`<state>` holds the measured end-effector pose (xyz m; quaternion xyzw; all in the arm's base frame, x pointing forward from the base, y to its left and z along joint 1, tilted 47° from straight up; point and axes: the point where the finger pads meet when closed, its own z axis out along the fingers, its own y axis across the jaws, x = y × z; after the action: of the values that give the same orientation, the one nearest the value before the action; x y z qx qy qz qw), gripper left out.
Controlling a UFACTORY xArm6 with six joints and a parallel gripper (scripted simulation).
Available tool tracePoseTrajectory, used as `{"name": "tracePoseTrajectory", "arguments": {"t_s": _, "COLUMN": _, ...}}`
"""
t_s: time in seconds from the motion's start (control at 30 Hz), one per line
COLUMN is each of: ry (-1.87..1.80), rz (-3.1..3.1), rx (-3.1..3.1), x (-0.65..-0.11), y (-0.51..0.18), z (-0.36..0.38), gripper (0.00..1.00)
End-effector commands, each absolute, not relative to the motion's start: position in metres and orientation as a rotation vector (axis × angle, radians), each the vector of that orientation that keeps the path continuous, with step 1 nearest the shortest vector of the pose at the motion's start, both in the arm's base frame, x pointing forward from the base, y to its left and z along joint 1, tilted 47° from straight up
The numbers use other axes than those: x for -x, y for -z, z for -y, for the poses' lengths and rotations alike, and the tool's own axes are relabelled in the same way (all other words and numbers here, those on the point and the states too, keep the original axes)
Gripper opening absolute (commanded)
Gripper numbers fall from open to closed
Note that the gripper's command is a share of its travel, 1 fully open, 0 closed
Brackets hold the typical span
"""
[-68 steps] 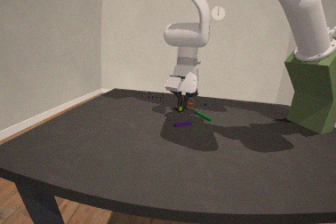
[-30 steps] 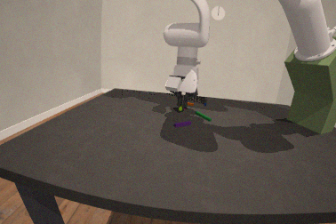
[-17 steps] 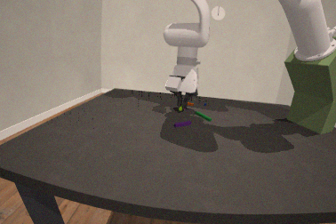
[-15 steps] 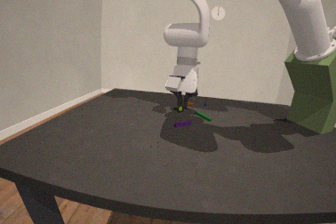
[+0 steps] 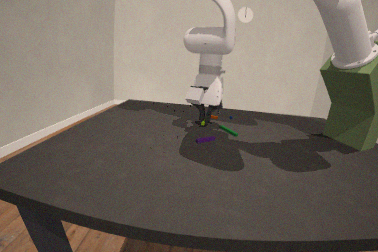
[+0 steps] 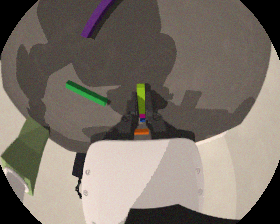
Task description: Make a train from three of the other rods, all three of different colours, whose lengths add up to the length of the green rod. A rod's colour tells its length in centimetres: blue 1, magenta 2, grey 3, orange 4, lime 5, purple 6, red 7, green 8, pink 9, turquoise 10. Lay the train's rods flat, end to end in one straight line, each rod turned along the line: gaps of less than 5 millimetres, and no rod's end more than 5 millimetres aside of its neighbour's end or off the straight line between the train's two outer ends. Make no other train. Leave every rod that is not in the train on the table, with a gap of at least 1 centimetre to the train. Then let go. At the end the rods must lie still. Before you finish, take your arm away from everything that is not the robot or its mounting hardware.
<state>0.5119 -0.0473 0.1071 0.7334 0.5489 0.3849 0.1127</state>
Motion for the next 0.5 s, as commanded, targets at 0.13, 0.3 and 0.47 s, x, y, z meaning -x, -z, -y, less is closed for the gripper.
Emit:
{"name": "tracePoseTrajectory", "arguments": {"t_s": 0.13, "ry": -1.130, "rz": -1.609, "rx": -2.151, "x": -0.5167, "y": -0.1036, "z": 0.0461, "gripper": 0.04}}
{"name": "tracePoseTrajectory", "arguments": {"t_s": 0.3, "ry": -1.130, "rz": -1.609, "rx": -2.151, "x": -0.5179, "y": -0.1024, "z": 0.0456, "gripper": 0.04}}
{"name": "tracePoseTrajectory", "arguments": {"t_s": 0.47, "ry": -1.130, "rz": -1.609, "rx": -2.151, "x": -0.5179, "y": -0.1024, "z": 0.0456, "gripper": 0.04}}
